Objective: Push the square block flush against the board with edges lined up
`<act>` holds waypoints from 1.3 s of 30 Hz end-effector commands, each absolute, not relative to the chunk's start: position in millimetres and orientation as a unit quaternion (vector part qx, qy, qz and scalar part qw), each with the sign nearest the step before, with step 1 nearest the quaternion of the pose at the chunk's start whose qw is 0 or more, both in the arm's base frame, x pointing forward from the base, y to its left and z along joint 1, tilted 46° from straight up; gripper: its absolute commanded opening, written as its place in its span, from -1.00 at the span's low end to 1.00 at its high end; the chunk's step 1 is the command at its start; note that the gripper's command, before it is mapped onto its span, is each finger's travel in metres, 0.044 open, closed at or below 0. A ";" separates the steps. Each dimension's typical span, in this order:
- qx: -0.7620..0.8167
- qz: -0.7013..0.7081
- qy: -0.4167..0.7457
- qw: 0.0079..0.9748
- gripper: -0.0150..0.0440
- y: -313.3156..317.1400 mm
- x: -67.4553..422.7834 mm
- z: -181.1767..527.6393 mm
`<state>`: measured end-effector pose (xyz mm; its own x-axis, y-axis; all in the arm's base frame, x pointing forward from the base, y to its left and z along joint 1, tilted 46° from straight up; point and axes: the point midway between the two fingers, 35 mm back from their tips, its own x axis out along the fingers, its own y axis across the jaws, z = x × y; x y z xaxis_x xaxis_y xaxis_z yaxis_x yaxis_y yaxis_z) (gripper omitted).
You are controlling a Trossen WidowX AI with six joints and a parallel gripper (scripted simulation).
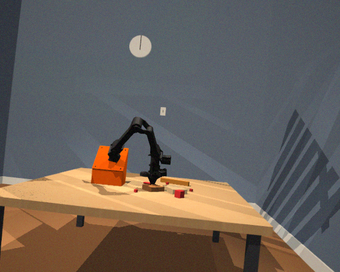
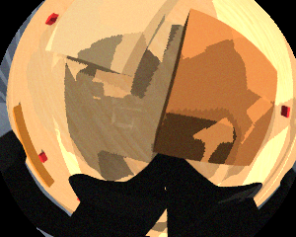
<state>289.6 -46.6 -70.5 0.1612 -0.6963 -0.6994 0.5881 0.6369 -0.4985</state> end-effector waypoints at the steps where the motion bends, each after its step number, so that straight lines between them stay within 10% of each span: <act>1: -0.054 -0.425 0.487 0.761 -0.49 -49.6 296.6 -66.4; 39: -0.054 -0.425 0.487 0.761 -0.49 -52.1 302.5 -62.8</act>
